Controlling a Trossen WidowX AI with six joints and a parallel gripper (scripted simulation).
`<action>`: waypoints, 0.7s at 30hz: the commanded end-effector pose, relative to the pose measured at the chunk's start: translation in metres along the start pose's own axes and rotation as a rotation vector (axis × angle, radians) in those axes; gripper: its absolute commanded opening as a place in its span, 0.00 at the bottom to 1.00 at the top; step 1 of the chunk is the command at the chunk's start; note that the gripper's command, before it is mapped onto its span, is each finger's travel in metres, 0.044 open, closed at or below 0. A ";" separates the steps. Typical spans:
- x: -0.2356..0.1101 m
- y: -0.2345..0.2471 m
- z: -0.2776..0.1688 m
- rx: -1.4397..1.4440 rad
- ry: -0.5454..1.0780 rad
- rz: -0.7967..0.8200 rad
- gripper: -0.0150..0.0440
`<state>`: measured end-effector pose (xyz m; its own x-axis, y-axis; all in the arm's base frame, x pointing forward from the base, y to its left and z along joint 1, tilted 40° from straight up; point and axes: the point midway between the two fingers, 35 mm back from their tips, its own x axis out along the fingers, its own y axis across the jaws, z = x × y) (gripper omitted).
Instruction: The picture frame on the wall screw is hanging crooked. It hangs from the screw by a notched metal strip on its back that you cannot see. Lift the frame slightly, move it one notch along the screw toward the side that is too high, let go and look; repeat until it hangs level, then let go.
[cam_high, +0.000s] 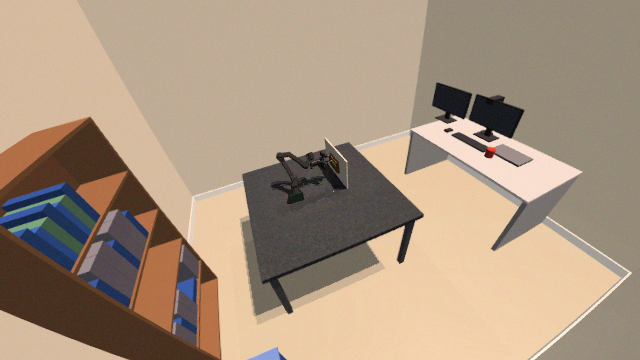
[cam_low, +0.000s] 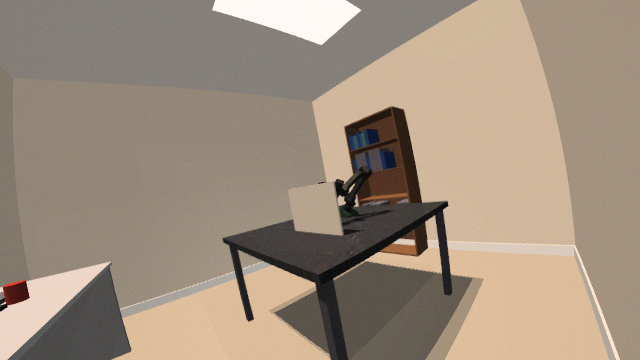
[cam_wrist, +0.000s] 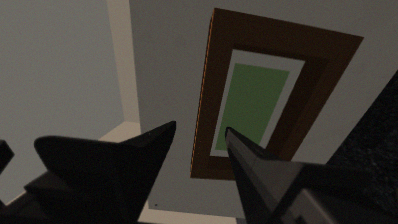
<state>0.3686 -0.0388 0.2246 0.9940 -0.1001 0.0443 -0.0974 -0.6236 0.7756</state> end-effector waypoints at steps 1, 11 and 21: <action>-0.028 0.000 -0.001 -0.041 -0.006 0.002 0.69; -0.080 -0.008 0.005 -0.120 -0.011 0.006 0.69; -0.121 0.028 0.005 -0.116 -0.009 0.005 0.69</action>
<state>0.2604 -0.0460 0.2292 0.9930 -0.1132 0.0325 -0.0883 -0.5333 0.8413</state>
